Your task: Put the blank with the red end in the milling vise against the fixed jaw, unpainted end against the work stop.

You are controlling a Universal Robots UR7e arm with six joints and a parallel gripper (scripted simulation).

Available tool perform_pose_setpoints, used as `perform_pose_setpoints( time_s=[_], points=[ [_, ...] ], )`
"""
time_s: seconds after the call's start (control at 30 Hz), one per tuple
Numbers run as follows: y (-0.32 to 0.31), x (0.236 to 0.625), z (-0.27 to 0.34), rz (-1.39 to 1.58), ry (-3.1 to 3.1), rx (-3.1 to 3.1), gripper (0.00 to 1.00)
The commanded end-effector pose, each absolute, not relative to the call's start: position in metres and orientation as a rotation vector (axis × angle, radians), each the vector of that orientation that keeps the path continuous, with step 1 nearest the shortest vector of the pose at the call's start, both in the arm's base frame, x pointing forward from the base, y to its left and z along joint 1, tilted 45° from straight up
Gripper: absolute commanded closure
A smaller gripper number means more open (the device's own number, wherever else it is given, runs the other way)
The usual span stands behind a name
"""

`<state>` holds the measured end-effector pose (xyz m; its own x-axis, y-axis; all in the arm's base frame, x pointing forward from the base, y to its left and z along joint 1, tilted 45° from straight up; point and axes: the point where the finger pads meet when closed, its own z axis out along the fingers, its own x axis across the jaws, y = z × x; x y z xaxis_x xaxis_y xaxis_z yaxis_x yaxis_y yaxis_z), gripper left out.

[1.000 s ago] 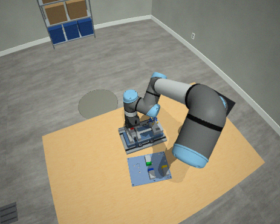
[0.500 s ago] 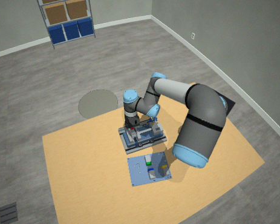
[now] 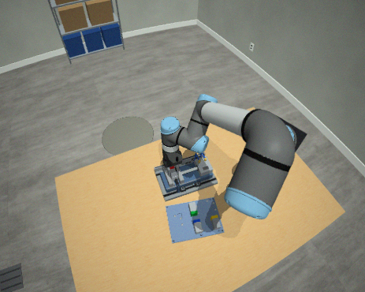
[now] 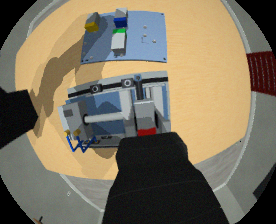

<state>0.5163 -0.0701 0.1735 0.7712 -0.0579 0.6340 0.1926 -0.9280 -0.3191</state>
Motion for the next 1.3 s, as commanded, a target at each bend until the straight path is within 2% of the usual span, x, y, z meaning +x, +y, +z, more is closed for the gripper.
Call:
perform_pose_setpoints(
  time_s=[0.0, 0.33, 0.37, 1.27],
  points=[
    [-0.0683, 0.5163, 0.1729, -0.946, -0.105, -2.596, 1.00],
    [-0.0683, 0.5163, 0.1729, -0.946, -0.105, -2.596, 1.00],
    [-0.0704, 0.5165, 0.1739, -0.948, -0.103, -2.598, 0.00],
    [-0.0704, 0.5165, 0.1739, -0.949, -0.103, -2.599, 0.00]
  ],
)
